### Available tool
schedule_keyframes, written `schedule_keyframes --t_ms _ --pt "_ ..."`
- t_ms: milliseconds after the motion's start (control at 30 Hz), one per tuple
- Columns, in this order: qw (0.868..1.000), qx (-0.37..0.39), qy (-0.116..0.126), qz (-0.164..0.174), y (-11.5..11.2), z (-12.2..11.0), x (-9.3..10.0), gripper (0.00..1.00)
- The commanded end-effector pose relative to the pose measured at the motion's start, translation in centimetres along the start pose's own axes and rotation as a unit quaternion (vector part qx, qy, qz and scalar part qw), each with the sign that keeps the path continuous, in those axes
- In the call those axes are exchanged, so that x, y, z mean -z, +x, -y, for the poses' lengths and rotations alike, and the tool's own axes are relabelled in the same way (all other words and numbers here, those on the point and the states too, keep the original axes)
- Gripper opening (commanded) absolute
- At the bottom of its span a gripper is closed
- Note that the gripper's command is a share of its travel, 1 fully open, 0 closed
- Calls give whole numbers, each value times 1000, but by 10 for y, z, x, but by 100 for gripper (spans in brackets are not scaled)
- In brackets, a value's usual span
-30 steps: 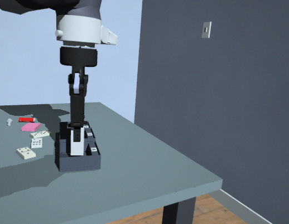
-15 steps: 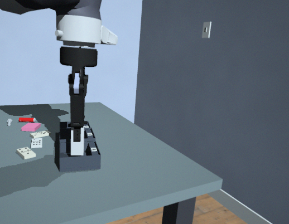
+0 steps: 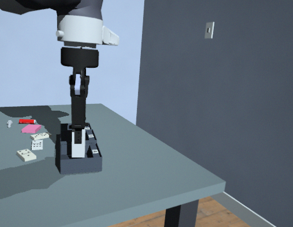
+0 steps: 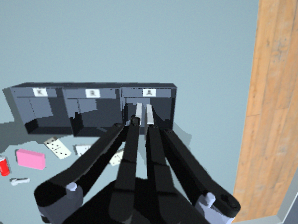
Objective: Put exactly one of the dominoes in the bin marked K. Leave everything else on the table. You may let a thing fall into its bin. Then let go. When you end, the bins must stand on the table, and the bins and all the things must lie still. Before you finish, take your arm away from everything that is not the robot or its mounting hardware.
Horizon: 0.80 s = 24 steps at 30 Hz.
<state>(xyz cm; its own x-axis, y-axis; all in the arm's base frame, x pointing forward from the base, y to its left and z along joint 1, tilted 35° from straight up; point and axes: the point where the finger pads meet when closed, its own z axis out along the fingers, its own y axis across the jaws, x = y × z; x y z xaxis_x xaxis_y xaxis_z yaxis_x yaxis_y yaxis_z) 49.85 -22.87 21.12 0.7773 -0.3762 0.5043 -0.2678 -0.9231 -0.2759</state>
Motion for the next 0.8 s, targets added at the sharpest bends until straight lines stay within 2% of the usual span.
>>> schedule_keyframes --t_ms 0,167,767 --pt "1000 -2 1 -2 2 0 0 5" --pt "1000 -2 1 -2 2 0 0 5" --pt "1000 -2 1 -2 2 0 21 5"
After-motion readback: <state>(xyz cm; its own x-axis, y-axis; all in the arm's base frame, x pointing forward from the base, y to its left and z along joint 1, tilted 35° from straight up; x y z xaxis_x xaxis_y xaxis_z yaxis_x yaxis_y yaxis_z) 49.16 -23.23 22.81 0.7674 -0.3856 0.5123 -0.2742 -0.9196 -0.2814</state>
